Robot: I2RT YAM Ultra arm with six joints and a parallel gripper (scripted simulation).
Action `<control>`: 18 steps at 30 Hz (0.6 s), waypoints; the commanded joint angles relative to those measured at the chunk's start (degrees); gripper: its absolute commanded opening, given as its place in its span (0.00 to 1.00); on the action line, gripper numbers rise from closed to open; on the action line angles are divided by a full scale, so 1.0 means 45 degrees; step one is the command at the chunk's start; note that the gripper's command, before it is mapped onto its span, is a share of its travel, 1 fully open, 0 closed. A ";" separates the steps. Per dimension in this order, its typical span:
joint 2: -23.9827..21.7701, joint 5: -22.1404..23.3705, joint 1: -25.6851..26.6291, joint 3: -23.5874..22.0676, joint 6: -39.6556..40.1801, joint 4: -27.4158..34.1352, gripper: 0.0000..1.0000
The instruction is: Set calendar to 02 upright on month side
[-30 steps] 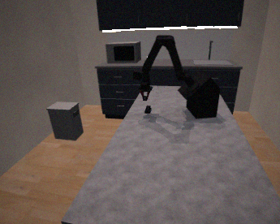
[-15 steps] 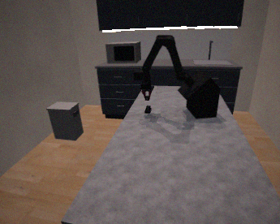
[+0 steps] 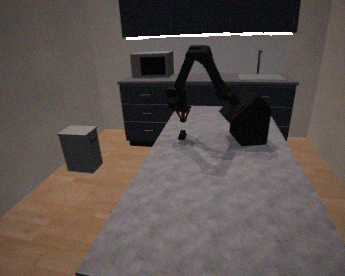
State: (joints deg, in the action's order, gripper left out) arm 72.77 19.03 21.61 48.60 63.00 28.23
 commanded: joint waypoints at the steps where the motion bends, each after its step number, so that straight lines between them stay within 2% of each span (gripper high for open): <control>1: 0.0140 0.0630 0.0495 0.0181 -0.2038 -0.0053 0.27; 5: 0.0494 0.1034 0.1151 0.0284 -0.3583 -0.0091 0.27; 8: 0.0531 0.1076 0.1219 0.0294 -0.3745 -0.0095 0.27; 9: 0.0770 0.1349 0.1663 0.0363 -0.4790 -0.0122 0.27; 18: 0.1525 0.2210 0.3062 0.0582 -0.8085 -0.0205 0.27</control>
State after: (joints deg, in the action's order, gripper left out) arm 79.55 26.87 34.00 50.57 33.41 27.62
